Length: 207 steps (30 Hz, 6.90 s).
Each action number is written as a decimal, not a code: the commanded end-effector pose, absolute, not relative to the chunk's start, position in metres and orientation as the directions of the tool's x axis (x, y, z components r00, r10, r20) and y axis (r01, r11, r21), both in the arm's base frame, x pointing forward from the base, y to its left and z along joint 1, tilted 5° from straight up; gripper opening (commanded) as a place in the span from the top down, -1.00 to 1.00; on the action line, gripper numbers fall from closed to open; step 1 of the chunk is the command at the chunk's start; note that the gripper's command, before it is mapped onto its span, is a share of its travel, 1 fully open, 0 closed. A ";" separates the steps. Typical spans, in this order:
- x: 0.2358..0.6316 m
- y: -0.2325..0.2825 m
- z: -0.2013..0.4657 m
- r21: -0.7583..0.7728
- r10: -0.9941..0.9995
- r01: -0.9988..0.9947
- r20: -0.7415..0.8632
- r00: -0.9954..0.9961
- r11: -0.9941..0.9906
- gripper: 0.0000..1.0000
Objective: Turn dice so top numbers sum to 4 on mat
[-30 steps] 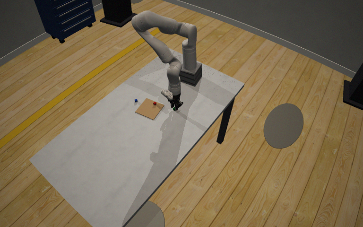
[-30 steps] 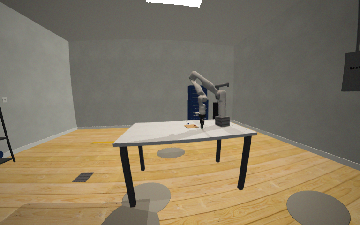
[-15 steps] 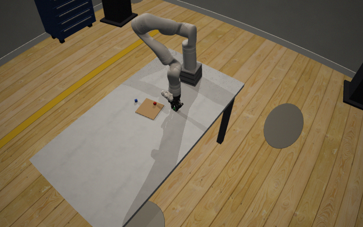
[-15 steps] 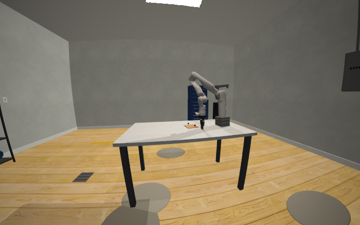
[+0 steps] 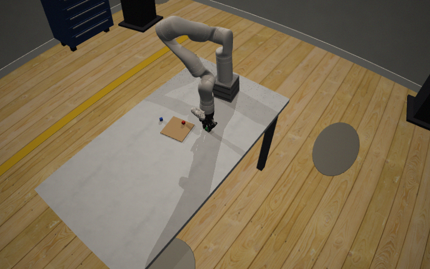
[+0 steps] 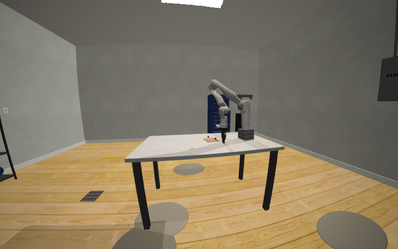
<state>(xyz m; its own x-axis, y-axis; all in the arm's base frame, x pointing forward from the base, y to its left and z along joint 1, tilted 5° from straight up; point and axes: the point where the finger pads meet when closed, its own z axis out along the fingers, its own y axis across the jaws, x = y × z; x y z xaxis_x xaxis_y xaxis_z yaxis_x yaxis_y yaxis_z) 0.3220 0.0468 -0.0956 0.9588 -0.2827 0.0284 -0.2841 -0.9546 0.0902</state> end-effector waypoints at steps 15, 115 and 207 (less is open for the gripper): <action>0.322 0.047 -0.095 0.090 -0.282 -0.284 0.030 0.959 -0.955 0.39; 0.322 0.056 0.004 0.090 -0.282 -0.284 0.030 0.959 -0.955 0.78; 0.395 -0.098 -0.073 0.091 -0.223 -0.224 0.024 0.975 -0.970 0.78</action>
<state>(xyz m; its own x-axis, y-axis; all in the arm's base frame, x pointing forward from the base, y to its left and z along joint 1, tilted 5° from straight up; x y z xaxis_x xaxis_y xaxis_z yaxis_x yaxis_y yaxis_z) 0.3957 -0.1002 -0.0697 0.9738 -0.2257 0.0290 -0.2274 -0.9693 0.0930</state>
